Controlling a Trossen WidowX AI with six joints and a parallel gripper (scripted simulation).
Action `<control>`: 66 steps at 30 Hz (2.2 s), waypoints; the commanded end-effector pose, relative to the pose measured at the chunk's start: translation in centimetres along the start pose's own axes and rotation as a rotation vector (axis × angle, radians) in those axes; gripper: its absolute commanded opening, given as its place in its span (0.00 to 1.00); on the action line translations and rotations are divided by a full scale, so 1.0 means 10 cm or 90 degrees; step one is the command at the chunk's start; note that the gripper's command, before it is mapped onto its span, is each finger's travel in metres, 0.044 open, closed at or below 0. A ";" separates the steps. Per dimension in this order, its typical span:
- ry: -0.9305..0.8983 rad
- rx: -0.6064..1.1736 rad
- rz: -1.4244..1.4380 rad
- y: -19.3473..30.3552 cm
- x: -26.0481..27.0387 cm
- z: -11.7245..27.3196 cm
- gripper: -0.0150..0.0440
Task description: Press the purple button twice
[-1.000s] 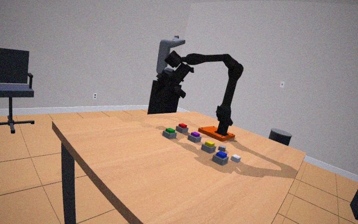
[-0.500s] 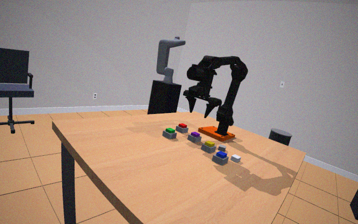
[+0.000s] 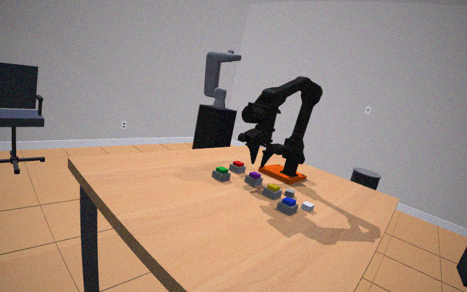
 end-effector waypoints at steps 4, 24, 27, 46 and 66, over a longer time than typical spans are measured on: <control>0.000 0.000 -0.003 0.01 0.00 -0.06 0.29; 0.000 0.000 -0.003 0.00 0.00 -0.22 0.29; 0.000 0.000 -0.003 0.00 0.00 -0.27 0.29; 0.000 0.000 -0.003 0.01 0.00 -0.39 0.29; 0.000 0.000 -0.003 0.01 0.00 -0.06 0.29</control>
Point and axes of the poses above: the point midway between the two fingers, 35 mm back from their tips, its own z axis back along the fingers, its own x axis across the jaws, y = z × x, the point moved 9 cm from there along z, back along the fingers
